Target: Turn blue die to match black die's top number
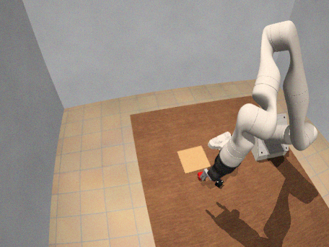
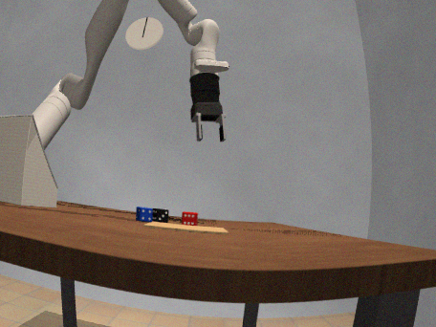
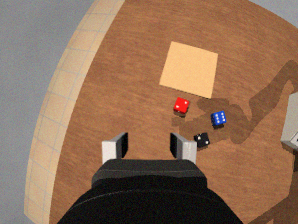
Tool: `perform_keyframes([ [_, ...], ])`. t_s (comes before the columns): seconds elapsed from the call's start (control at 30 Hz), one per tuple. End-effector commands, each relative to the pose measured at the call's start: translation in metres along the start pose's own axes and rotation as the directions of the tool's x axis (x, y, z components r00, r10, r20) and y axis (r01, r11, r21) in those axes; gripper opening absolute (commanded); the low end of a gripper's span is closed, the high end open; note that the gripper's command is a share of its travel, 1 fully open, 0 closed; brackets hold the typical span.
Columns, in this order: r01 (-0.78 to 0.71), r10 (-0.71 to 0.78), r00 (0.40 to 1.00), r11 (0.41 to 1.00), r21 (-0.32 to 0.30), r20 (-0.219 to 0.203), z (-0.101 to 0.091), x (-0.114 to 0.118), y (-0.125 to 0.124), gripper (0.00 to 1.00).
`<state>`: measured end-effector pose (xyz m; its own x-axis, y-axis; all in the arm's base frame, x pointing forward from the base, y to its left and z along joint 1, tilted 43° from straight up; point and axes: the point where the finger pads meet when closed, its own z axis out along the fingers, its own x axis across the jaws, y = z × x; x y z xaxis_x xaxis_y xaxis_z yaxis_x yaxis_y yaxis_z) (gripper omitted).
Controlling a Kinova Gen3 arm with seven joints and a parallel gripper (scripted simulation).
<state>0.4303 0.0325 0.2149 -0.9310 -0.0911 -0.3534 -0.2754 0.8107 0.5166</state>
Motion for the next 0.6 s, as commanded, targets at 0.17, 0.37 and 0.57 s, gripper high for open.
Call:
perform_keyframes([
  [0.17,-0.232,0.223,0.97,0.969,-0.086,-0.1,0.046,0.043,-0.035,1.0],
  [0.37,-0.284,0.271,0.954,0.954,-0.098,-0.129,0.057,0.054,-0.041,1.0],
  [0.57,-0.304,0.289,0.947,0.947,-0.101,-0.14,0.061,0.058,-0.043,1.0],
])
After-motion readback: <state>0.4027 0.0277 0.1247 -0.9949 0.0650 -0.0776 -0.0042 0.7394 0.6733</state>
